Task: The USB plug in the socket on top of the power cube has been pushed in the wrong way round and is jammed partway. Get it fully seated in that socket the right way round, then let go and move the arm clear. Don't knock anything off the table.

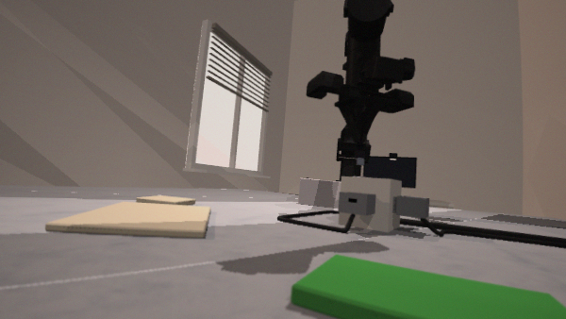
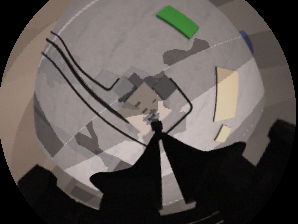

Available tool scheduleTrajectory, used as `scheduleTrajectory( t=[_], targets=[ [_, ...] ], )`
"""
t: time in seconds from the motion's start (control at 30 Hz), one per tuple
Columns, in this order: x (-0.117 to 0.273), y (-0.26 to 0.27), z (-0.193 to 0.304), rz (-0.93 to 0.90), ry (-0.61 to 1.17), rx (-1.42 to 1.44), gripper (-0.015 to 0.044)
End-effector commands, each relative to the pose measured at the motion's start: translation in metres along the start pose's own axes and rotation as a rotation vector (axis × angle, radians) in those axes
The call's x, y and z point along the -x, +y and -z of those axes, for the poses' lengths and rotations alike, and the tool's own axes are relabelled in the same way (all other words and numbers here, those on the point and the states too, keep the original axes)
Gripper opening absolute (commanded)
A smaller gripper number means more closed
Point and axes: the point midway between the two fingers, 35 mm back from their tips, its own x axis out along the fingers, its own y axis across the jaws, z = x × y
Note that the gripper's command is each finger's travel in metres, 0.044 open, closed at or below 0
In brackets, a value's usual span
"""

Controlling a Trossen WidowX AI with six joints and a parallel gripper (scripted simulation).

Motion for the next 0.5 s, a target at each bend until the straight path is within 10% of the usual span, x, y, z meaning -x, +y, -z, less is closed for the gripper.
scheduleTrajectory(
  t=[0.0, 0.47],
  targets=[
    [-0.0003, 0.0002, 0.0003, -0.001, 0.001, -0.105, 0.0],
    [-0.0003, 0.0002, 0.0003, 0.0, 0.002, -0.472, 0.0]
  ],
)
